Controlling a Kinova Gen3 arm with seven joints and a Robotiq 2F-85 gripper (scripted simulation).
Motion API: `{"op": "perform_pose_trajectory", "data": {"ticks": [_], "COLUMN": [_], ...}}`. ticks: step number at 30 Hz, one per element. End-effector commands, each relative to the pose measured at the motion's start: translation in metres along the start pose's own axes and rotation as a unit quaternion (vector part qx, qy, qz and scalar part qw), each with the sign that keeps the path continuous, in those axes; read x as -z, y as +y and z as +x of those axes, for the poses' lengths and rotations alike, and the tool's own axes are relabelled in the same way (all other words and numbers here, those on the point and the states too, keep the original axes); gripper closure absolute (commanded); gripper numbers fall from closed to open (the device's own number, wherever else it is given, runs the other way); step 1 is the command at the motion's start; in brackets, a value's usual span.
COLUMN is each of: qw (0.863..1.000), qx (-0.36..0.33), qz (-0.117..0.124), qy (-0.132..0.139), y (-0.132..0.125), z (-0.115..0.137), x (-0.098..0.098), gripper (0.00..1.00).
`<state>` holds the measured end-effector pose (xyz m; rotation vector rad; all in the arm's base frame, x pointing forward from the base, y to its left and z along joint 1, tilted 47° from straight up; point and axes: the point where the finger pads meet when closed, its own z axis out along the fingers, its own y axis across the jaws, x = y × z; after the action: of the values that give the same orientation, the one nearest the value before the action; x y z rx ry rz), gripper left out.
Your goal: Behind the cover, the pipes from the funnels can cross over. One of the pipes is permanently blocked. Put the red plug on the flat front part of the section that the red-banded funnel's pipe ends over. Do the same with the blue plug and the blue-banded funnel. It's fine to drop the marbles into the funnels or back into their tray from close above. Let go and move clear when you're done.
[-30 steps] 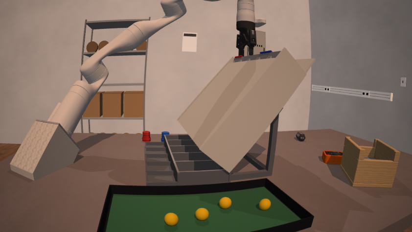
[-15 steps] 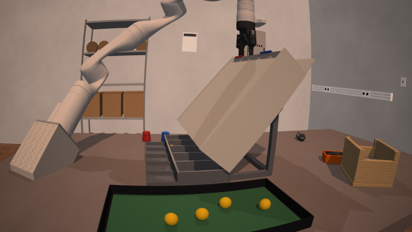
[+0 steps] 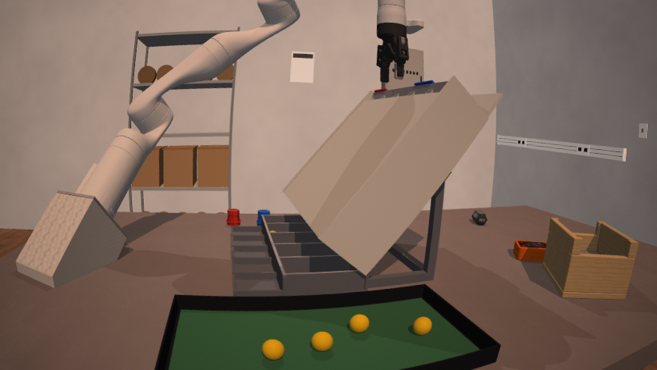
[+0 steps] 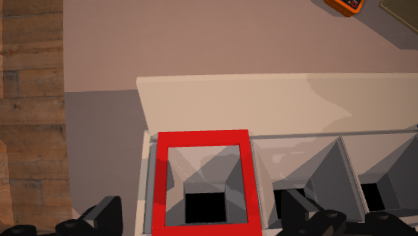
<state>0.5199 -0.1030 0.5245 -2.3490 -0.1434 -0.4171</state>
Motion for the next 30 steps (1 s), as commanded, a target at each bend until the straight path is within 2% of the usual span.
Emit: {"op": "perform_pose_trajectory", "data": {"ticks": [1, 5, 6, 9, 12, 19, 22, 23, 30], "qw": [1.0, 1.0, 1.0, 1.0, 1.0, 1.0, 1.0, 1.0, 1.0], "qx": [-0.001, -0.001, 0.0, 0.0, 0.0, 0.0, 0.0, -0.001, -0.001], "qz": [0.0, 0.0, 0.0, 0.0, 0.0, 0.0, 0.0, 0.0, 0.0], "qy": [0.0, 0.0, 0.0, 0.0, 0.0, 0.0, 0.0, 0.0, 0.0], "y": [0.001, 0.001, 0.001, 0.001, 0.001, 0.001, 0.001, 0.001, 0.001], "z": [0.0, 0.0, -0.07, -0.074, -0.088, -0.15, -0.15, -0.168, -0.168], "x": [0.001, 0.001, 0.002, 0.003, 0.003, 0.002, 0.002, 0.002, 0.002], "gripper": [0.0, 0.0, 0.0, 0.0, 0.0, 0.0, 0.0, 0.0, 0.0]}}
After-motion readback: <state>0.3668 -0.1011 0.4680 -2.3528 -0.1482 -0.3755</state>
